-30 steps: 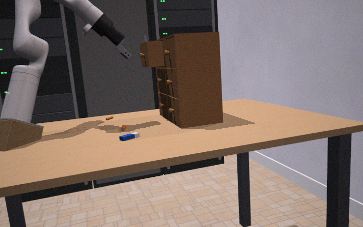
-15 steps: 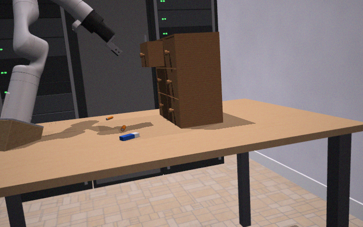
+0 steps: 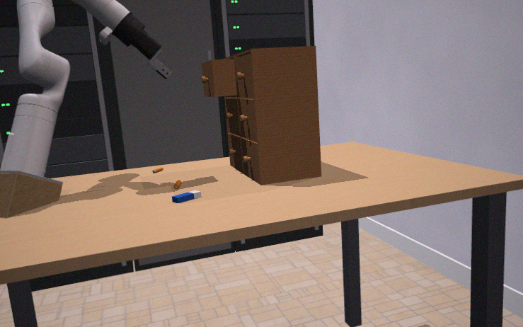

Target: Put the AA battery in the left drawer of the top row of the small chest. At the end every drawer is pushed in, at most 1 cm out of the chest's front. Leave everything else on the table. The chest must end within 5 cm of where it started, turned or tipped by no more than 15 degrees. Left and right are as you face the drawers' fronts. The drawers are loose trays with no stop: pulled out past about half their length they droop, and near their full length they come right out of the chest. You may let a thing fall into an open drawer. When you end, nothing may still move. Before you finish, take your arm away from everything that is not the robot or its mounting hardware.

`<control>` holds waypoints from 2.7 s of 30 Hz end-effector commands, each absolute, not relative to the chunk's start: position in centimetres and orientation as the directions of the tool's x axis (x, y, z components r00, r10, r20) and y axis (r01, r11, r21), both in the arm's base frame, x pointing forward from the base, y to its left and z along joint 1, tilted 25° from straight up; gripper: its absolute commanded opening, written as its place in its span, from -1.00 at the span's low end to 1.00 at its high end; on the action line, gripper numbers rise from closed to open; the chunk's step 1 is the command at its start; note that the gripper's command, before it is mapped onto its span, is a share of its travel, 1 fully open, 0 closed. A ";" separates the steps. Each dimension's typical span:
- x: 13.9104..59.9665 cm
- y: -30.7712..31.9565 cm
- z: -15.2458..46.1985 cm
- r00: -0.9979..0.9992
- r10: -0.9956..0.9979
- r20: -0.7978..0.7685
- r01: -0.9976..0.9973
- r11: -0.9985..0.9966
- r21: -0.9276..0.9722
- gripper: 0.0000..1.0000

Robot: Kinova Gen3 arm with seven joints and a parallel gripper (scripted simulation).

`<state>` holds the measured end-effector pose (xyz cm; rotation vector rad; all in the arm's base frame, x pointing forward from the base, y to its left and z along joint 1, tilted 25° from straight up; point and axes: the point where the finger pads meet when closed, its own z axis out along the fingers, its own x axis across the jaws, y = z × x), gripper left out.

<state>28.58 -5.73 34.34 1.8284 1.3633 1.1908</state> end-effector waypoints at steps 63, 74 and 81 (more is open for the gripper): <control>19.8 -7.0 40.6 0.085 0.942 0.324 0.908 -0.208 0.365 0.34; 18.9 -7.1 41.5 0.082 0.940 0.330 0.940 -0.183 0.289 0.34; 18.8 -7.1 41.7 0.081 0.940 0.332 0.943 -0.180 0.280 0.34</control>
